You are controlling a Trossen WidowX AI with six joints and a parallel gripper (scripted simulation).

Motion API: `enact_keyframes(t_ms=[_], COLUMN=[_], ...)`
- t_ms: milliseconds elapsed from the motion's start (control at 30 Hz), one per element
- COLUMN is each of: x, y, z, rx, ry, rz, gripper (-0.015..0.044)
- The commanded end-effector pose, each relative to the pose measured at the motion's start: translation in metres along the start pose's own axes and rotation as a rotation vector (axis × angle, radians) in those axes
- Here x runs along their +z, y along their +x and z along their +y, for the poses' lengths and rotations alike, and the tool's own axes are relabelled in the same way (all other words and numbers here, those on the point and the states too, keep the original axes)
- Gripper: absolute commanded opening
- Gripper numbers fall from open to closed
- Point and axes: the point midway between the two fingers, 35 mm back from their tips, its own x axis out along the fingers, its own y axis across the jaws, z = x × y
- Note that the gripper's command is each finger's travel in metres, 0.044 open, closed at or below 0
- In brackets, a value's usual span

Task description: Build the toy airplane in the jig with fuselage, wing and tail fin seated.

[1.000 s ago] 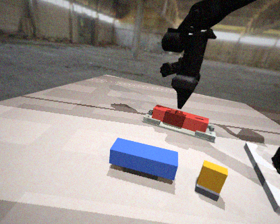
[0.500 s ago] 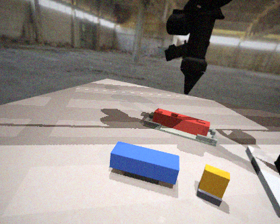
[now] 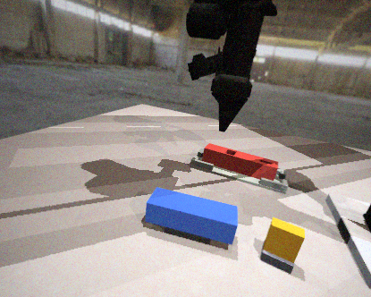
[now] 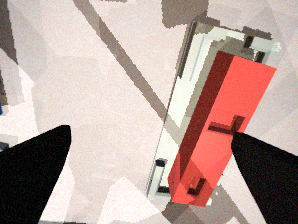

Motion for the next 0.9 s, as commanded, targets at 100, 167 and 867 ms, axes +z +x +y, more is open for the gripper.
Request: enact_keyframes(t_ms=[100,167,867], x=[0.024,0.023,0.019], y=[0.005,0.006,0.051], z=[0.110,0.141,0.177], rx=[0.014,0.017,0.018], ry=[-0.005,-0.004,-0.001], rz=[0.001,0.002,0.006], gripper=[0.0440,0.0440,0.0440])
